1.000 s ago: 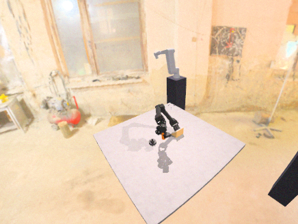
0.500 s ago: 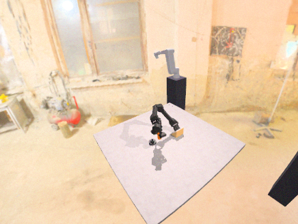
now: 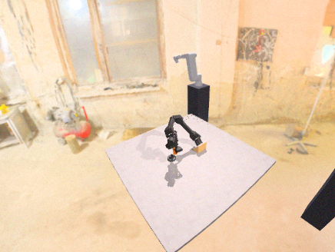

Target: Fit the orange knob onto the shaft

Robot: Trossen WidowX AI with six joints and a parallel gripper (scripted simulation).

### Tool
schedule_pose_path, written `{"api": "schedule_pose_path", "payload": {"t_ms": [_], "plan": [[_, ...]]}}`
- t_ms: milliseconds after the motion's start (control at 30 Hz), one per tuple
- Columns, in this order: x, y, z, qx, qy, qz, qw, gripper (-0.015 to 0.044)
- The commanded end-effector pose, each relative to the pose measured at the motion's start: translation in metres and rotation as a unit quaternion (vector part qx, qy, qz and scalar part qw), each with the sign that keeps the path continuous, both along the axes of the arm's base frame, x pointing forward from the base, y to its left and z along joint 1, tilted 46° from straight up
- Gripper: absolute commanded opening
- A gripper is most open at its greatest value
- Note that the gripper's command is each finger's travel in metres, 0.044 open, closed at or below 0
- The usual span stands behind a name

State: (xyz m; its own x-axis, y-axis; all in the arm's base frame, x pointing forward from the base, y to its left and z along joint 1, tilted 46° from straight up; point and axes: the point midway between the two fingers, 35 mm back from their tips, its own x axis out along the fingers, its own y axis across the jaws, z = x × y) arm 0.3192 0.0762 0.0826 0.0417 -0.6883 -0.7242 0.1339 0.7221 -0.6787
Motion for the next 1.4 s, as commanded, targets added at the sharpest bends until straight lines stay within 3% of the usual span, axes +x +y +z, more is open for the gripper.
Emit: {"api": "schedule_pose_path", "payload": {"t_ms": [0,500,1367], "plan": [[0.003,-0.013,0.006,-0.004,0.0,0.003,1.0,0.0],[0.009,-0.053,0.025,-0.013,0.0,0.0,1.0,0.0],[0.01,-0.071,0.008,-0.013,-0.003,-0.003,1.0,0.0]]}}
